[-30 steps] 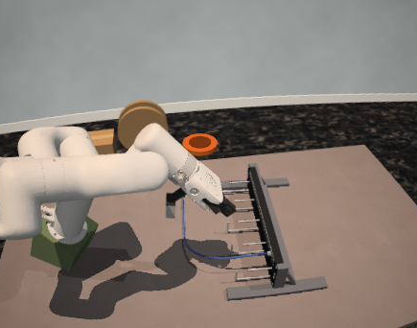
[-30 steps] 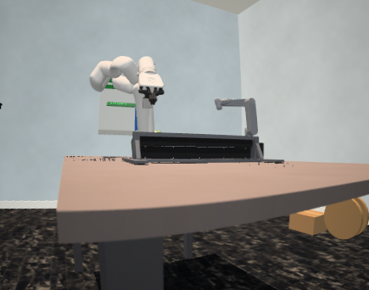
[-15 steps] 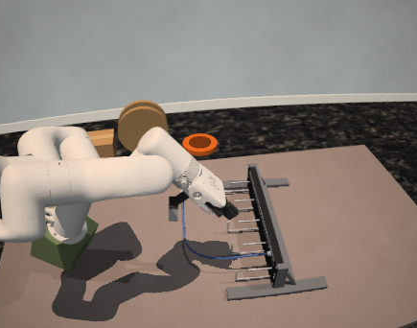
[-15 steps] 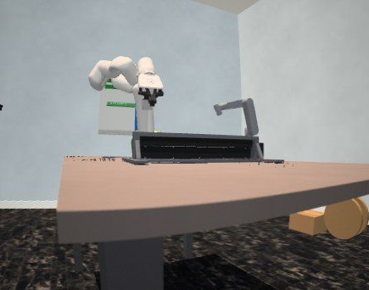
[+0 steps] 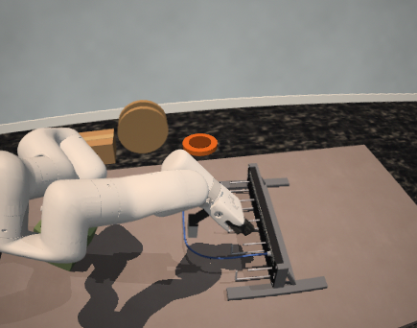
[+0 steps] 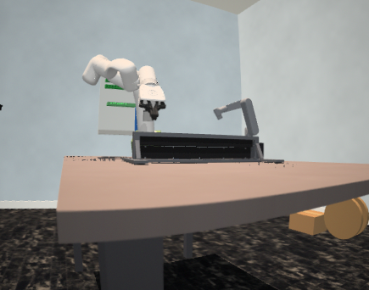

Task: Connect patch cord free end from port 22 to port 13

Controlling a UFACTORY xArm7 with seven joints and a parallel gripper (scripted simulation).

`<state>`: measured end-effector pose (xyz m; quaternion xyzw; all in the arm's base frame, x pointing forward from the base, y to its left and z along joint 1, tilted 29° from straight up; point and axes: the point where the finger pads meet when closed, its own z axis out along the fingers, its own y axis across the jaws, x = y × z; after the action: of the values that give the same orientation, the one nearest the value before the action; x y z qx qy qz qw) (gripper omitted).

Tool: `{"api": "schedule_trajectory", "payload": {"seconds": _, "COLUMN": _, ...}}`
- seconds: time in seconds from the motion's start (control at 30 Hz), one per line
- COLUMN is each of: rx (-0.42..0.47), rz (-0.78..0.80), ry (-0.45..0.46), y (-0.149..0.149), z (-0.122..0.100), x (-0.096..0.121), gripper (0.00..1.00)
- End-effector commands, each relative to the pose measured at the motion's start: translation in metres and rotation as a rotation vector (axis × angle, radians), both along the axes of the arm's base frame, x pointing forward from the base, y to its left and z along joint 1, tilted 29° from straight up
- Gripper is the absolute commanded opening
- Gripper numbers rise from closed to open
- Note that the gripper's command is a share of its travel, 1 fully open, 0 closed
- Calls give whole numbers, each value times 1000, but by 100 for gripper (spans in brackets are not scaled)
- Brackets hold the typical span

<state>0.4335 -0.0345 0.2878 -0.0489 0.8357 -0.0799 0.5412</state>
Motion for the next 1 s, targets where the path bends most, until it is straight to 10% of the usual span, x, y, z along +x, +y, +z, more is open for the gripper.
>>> {"api": "schedule_trajectory", "payload": {"seconds": 0.0, "rx": 7, "rz": -1, "ry": -17, "y": 0, "z": -8, "x": 32, "gripper": 0}}
{"api": "schedule_trajectory", "payload": {"seconds": 0.97, "rx": 7, "rz": -1, "ry": -17, "y": -1, "z": -16, "x": 51, "gripper": 0}}
